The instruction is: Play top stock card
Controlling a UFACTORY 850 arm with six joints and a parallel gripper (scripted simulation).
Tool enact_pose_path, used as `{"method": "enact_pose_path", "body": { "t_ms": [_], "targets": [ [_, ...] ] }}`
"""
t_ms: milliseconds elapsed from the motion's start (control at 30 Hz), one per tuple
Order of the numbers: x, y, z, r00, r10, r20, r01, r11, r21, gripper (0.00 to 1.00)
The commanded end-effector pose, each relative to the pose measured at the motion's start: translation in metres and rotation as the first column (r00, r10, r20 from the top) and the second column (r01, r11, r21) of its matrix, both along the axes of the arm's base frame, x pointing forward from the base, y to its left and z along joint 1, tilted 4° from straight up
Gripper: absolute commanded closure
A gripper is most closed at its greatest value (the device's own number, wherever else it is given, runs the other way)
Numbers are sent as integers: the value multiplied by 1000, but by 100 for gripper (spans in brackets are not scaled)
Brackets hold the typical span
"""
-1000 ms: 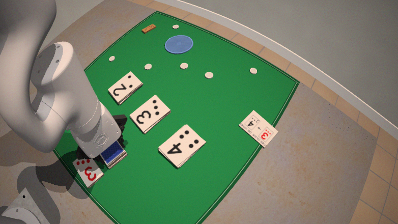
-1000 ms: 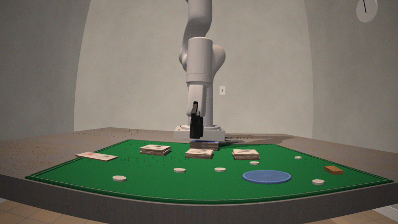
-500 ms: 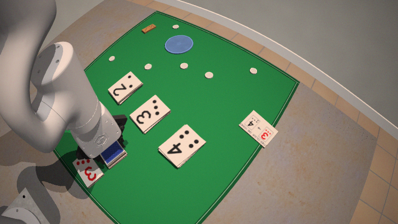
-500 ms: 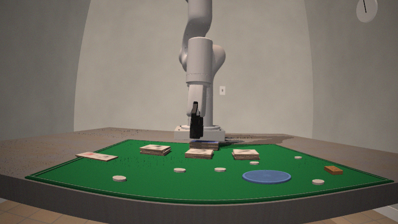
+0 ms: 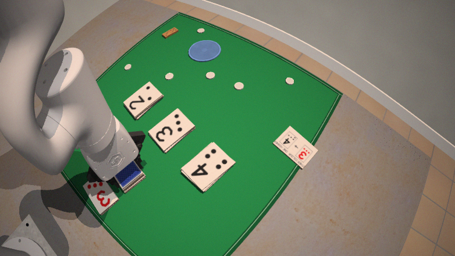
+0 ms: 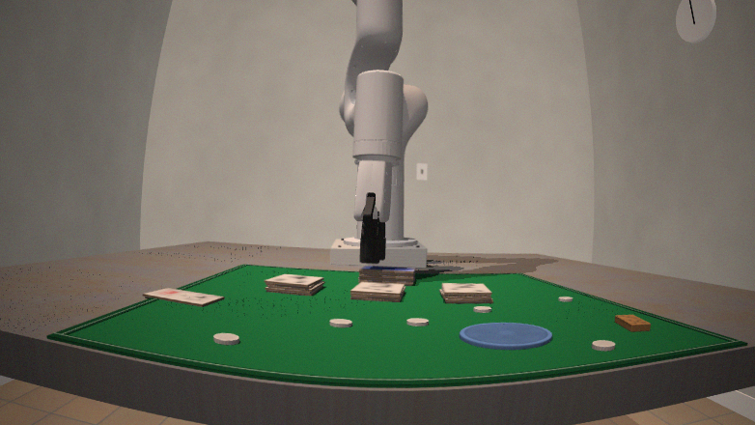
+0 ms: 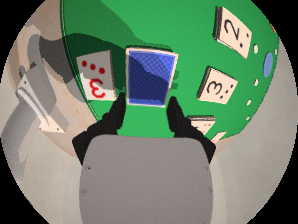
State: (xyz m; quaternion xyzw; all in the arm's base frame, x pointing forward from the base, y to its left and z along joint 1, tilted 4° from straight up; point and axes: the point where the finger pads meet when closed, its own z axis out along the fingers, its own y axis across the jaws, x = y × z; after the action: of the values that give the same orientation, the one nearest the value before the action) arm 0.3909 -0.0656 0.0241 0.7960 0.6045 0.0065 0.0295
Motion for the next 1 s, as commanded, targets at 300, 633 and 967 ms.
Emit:
{"method": "enact_pose_path", "body": {
  "t_ms": [300,633,967],
  "targets": [
    [0,0,0,1000,0,2,0,1000,0,14],
    [0,0,0,1000,0,2,0,1000,0,14],
    [0,0,0,1000,0,2,0,1000,0,14]
  ]
}}
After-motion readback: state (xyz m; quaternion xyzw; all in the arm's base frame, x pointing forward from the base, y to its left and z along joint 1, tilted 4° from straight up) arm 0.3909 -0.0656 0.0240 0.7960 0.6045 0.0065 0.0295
